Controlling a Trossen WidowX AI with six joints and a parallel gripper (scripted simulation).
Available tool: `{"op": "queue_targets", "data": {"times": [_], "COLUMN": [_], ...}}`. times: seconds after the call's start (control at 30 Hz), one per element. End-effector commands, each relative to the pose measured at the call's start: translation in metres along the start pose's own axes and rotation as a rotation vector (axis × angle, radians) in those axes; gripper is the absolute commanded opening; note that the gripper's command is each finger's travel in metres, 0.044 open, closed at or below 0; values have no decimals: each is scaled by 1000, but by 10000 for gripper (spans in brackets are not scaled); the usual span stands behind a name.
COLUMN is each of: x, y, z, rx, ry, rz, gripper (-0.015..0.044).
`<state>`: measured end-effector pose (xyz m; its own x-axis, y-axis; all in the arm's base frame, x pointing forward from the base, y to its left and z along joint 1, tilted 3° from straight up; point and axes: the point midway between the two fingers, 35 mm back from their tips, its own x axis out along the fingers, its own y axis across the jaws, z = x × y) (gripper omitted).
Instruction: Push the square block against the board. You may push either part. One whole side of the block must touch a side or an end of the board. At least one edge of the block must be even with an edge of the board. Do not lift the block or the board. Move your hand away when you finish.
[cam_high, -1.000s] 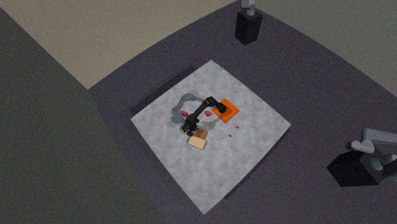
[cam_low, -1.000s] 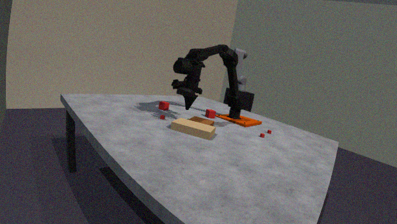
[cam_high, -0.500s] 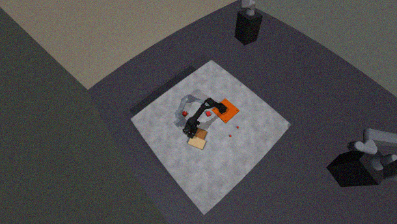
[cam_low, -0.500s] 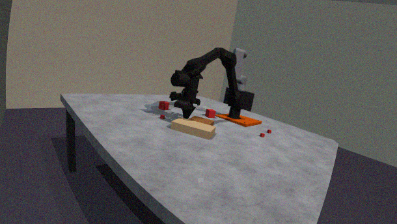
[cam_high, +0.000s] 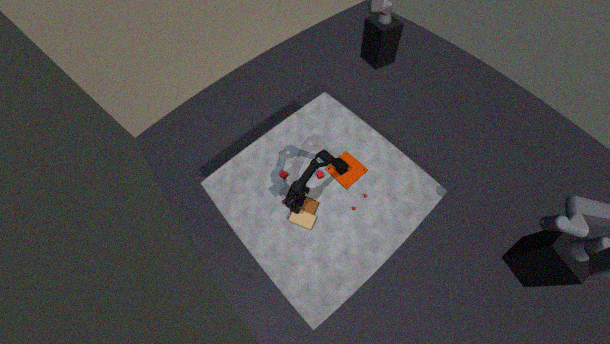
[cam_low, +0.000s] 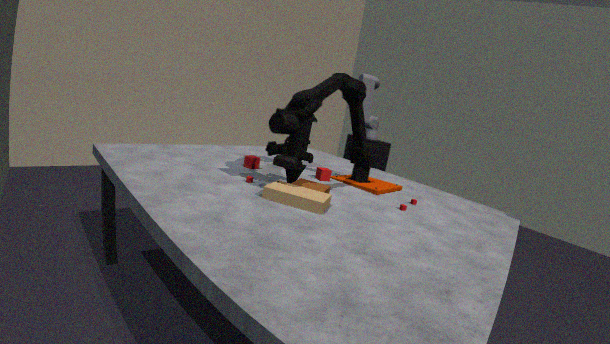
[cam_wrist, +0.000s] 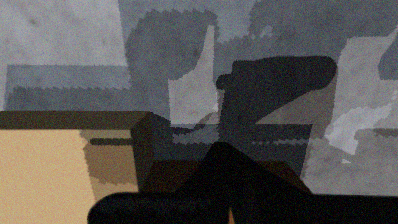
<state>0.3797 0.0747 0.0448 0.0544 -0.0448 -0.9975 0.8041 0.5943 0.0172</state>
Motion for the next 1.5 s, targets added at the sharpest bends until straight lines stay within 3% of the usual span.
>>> {"op": "queue_targets", "data": {"times": [0.0, 0.63, 1.47], "x": [1, 1, 1], "y": [1, -1, 2], "z": [-10, -38, -2], "rx": [-3, -3, -3], "ry": [6, 9, 5], "rz": [0, 0, 0], "gripper": [0, 0, 0]}}
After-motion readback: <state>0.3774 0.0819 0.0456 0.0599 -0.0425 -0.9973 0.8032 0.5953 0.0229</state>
